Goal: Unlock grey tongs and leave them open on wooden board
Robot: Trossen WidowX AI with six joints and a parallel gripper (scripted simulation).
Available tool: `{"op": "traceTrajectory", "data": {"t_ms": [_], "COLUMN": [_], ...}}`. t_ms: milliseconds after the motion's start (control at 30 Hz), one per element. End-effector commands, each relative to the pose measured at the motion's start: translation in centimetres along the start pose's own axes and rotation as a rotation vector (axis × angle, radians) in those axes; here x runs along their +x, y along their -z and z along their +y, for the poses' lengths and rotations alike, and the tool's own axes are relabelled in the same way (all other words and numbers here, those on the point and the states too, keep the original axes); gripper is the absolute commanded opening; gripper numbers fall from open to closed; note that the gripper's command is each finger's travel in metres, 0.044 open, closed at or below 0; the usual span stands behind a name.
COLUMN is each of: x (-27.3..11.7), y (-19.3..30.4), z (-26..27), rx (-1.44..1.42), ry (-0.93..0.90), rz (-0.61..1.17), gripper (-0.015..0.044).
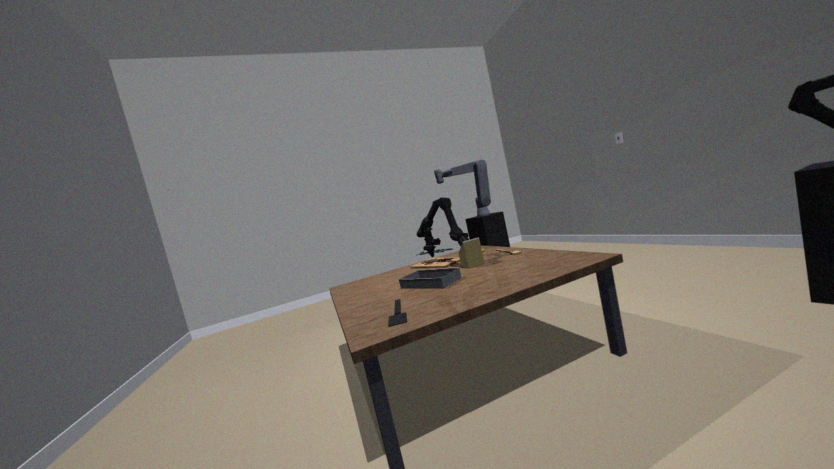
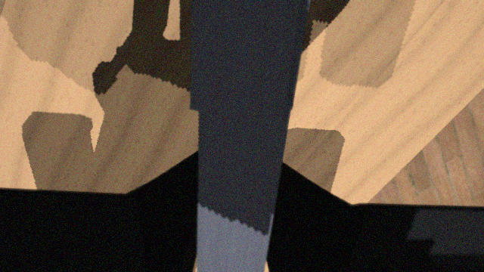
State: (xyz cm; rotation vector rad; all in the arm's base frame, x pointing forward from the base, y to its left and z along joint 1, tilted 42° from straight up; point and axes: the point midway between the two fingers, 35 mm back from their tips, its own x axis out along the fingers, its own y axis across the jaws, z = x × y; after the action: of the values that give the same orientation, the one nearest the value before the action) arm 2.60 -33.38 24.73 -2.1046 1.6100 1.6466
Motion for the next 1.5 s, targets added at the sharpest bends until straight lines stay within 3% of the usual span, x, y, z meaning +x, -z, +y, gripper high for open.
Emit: {"op": "traceTrajectory", "data": {"t_ms": [0, 233, 967, 1200, 1467], "x": [0.6, 1.0, 0.9, -0.6, -5.8], "y": [0.0, -0.1, -0.1, -1.1, -7.2], "z": [-0.1, -0.1, -0.1, -1.3, -7.0], "rx": [-0.006, -0.006, -0.001, 0.000, -0.010], "ry": [0.003, 0.003, 0.001, 0.005, 0.011], "rz": [0.004, 0.004, -0.002, -0.003, -0.013], "gripper": [-0.0150, -0.0150, 0.0427, 0.0440, 0.0440]}}
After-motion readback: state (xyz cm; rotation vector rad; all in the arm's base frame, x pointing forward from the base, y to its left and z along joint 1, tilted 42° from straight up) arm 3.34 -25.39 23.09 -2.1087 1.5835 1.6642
